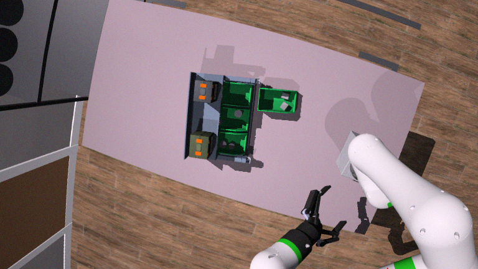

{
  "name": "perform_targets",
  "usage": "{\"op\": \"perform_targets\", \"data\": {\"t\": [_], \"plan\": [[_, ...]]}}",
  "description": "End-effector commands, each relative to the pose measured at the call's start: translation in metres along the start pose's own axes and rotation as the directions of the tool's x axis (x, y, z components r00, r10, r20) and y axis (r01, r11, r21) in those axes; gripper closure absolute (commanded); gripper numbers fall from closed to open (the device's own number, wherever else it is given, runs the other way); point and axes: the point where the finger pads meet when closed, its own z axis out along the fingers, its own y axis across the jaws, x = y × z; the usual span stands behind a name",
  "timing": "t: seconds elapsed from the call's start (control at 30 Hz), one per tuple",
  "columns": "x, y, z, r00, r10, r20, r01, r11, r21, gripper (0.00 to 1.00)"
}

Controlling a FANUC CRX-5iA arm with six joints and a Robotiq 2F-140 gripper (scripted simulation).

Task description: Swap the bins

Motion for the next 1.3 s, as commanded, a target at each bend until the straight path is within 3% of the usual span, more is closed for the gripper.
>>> {"op": "perform_targets", "data": {"t": [0.0,0.77,1.1,1.27], "plan": [[0.0,0.0,0.0,1.0,0.0,0.001,0.0,1.0,0.001,0.0],[-0.004,-0.001,0.0,1.0,0.003,0.012,-0.002,1.0,-0.005,0.0],[-0.031,-0.011,0.001,0.996,0.023,0.09,-0.019,0.999,-0.041,0.0],[-0.064,-0.026,0.0,0.981,0.055,0.186,-0.04,0.996,-0.08,0.0]]}}
